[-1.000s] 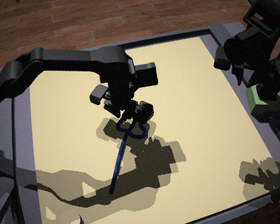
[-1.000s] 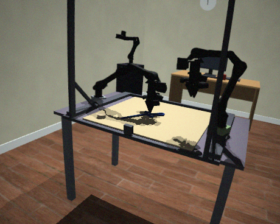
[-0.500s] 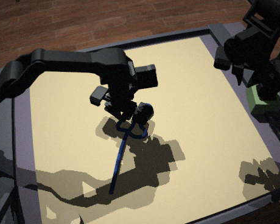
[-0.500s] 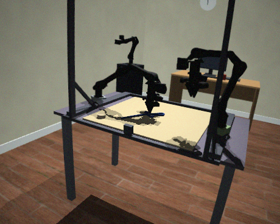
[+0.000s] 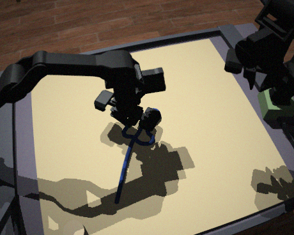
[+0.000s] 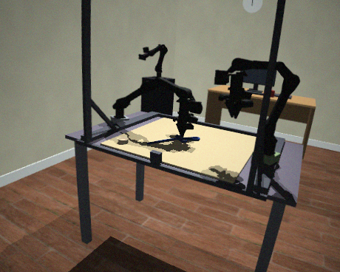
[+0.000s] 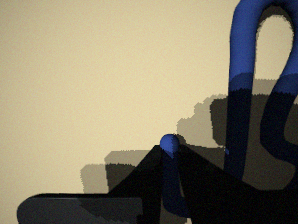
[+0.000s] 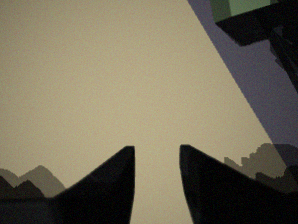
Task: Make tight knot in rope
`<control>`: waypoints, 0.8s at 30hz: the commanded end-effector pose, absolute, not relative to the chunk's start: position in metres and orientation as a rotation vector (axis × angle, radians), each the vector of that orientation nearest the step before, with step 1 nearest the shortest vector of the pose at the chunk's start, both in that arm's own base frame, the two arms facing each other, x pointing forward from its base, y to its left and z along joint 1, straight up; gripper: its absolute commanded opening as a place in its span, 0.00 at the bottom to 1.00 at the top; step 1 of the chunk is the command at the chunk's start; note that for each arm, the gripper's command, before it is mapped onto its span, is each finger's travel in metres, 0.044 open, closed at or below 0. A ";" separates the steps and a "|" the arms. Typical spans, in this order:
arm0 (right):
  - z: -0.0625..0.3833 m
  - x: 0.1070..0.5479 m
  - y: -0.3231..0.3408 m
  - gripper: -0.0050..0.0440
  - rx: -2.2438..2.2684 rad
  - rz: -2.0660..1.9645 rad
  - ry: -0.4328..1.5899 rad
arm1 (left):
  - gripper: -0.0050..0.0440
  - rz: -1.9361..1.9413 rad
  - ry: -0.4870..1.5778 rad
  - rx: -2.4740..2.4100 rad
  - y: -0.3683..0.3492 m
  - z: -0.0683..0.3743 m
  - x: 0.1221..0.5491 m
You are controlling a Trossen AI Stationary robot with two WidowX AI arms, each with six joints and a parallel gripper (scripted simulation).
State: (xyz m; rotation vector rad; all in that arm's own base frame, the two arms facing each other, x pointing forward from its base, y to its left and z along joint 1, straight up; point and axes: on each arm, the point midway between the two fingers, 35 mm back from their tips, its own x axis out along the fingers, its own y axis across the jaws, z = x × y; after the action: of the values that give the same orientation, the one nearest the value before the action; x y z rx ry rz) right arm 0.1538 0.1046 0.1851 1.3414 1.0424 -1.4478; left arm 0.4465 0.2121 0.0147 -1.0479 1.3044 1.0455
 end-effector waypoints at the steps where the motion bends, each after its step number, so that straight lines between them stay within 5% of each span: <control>1: 0.188 0.154 0.104 0.31 1.353 -1.437 1.036 | 0.17 1.033 1.269 -1.047 0.214 0.029 0.450; 10: 0.188 0.154 0.104 0.31 1.353 -1.437 1.036 | 0.17 1.108 1.227 -1.125 0.214 0.029 0.450; 24: 0.188 0.154 0.104 0.31 1.353 -1.437 1.036 | 0.17 1.645 0.793 -1.687 0.214 0.031 0.450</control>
State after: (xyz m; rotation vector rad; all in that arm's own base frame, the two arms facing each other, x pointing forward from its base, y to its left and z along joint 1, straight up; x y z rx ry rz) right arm 0.1538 0.1046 0.1851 1.3414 1.0424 -1.4478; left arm 0.4467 0.2121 0.0154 -1.5639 0.9338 1.5607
